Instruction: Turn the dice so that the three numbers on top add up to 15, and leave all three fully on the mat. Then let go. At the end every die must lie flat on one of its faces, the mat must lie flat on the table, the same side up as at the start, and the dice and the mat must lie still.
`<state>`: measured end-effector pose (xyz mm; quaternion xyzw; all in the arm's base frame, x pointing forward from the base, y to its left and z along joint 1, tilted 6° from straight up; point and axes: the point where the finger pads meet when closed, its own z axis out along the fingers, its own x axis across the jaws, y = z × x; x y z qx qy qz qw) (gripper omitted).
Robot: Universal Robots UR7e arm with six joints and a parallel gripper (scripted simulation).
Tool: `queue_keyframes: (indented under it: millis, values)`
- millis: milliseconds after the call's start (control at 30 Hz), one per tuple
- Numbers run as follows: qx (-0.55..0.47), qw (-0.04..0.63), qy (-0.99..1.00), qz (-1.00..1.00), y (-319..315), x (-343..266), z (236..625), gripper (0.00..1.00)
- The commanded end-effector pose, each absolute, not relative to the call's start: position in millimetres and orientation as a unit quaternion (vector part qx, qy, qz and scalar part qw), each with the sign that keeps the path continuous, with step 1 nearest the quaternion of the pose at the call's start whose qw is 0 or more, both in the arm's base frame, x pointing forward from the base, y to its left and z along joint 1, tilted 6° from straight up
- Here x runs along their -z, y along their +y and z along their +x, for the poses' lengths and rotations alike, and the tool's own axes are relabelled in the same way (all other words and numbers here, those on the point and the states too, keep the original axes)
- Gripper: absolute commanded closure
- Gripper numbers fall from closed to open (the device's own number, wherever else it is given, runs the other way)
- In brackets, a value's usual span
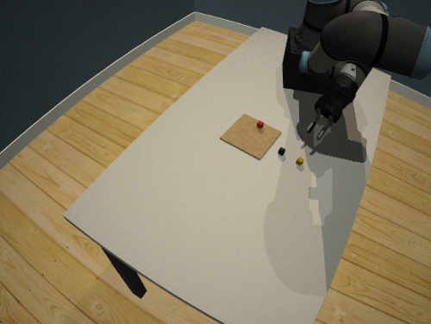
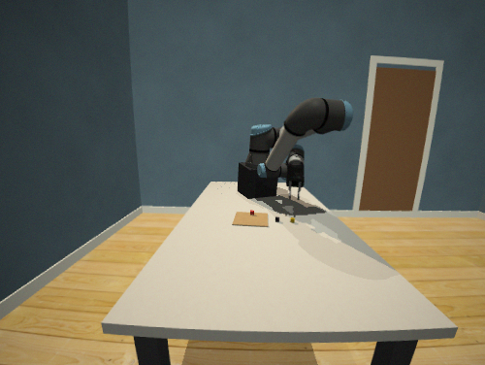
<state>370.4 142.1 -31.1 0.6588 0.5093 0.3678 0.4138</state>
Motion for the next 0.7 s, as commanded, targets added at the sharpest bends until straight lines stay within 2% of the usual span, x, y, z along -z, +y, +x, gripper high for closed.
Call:
queue_keyframes:
  millis: [0, 667]
  values:
    - [-0.366, 0.413, 0.51, 0.66, 141.8, 29.5, 369.7, 0.36]
    - [-0.338, 0.377, 0.53, 0.68, 139.9, 25.2, 375.2, 0.36]
